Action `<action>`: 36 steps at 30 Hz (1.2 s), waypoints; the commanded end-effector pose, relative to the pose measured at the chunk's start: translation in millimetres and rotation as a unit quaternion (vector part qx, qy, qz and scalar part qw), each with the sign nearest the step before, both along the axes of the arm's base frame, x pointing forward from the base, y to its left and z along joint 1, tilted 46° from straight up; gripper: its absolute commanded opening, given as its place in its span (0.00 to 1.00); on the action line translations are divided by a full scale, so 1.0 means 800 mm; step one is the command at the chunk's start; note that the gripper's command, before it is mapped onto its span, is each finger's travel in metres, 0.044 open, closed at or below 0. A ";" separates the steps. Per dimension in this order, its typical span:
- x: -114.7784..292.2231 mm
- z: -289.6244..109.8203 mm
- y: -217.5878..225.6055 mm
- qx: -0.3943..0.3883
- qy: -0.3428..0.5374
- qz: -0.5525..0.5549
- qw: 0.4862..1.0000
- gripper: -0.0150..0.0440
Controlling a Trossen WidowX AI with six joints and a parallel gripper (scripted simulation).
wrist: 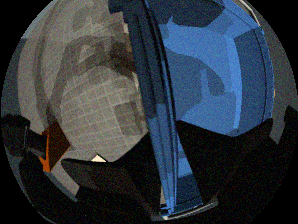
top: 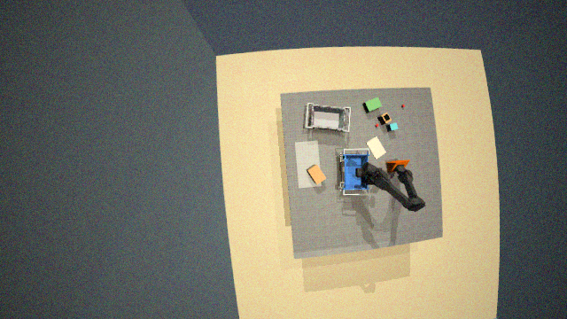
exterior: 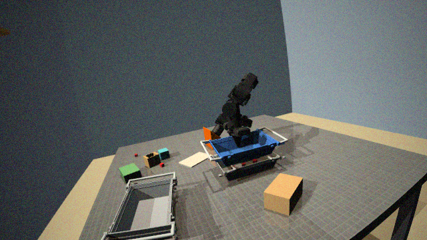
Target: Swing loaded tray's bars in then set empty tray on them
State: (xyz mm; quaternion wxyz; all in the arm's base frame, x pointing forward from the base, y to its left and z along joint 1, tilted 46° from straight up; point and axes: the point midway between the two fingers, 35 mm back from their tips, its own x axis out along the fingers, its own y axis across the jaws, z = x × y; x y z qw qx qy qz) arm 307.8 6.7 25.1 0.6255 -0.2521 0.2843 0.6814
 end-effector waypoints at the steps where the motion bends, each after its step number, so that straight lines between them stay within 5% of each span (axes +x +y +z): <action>1: -0.007 -0.002 0.008 0.000 0.010 0.012 1.000 0.25; 14: -0.007 -0.002 0.008 0.000 0.010 0.012 1.000 0.25; 36: -0.007 -0.002 0.008 0.000 0.010 0.012 1.000 0.80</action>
